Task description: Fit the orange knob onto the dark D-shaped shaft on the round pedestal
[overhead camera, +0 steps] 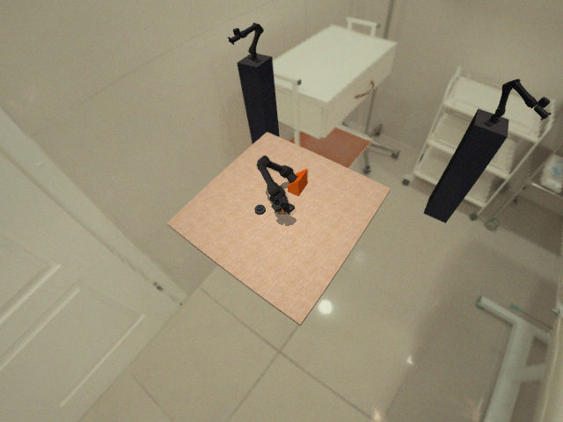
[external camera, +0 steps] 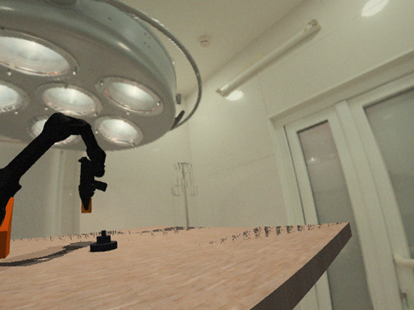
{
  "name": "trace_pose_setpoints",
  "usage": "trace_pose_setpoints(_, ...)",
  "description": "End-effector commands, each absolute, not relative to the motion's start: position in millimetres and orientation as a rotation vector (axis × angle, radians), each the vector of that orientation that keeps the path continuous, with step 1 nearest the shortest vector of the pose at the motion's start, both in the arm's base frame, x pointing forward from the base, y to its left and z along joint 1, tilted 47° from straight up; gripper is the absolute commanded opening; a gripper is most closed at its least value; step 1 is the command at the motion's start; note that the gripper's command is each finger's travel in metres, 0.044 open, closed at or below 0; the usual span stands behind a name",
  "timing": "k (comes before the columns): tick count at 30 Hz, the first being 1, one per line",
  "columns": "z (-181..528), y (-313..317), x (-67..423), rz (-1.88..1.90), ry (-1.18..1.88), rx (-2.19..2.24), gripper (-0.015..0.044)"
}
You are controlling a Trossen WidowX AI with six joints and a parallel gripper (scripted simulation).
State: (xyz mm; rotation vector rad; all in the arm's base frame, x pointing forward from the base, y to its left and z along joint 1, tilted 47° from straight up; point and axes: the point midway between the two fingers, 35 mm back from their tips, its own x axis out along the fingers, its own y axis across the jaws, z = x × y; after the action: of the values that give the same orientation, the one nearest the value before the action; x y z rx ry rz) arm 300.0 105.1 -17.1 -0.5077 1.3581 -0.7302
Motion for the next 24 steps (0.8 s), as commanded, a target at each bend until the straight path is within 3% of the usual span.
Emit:
trace_pose_setpoints(1,-4,114,297,-0.736,1.361,-0.498,0.0000)
trace_pose_setpoints(24,27,67,315,-0.713,1.382,-0.484,0.0000)
